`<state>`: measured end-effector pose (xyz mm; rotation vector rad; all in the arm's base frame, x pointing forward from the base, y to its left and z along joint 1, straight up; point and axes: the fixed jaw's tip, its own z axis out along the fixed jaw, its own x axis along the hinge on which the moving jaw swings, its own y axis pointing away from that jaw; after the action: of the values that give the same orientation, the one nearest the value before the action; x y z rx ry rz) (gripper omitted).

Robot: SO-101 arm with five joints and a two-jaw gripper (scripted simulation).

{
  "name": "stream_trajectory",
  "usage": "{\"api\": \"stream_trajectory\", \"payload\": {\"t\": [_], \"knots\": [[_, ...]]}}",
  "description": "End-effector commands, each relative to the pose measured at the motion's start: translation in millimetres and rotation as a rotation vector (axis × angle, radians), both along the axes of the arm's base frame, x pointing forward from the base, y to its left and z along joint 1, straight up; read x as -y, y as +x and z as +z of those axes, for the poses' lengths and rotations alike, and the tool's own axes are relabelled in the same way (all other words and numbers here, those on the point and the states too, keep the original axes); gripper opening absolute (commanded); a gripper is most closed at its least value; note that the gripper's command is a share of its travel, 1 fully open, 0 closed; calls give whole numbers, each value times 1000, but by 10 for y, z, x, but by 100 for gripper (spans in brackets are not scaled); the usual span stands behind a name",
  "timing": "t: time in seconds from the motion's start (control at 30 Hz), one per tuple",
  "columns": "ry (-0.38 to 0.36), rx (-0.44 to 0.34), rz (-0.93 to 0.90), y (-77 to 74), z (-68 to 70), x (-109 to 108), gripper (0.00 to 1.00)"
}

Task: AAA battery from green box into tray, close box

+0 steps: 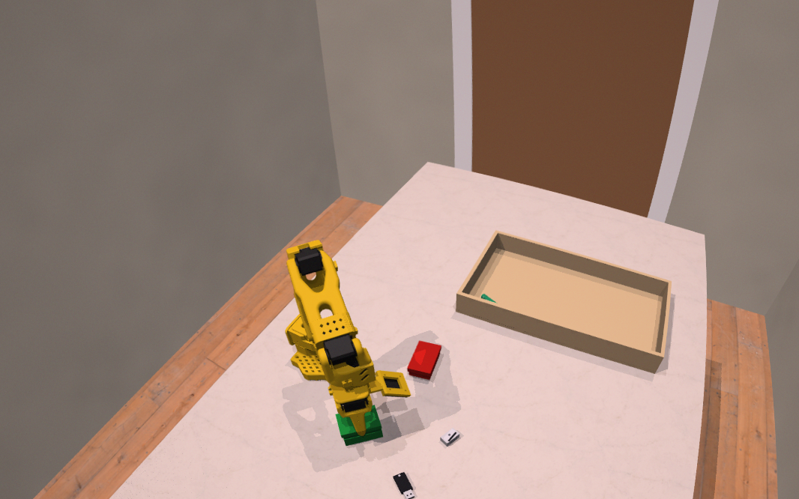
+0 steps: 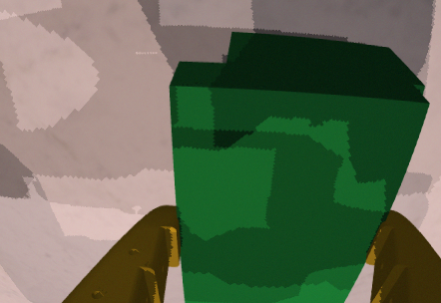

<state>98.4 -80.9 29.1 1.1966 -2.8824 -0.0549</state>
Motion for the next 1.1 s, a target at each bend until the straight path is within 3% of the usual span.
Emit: {"api": "stream_trajectory", "payload": {"t": [0.0, 1.07], "knots": [[-25, 32, -2, 61, 39, 53, 22], [-25, 32, -3, 142, 39, 118, 22]]}}
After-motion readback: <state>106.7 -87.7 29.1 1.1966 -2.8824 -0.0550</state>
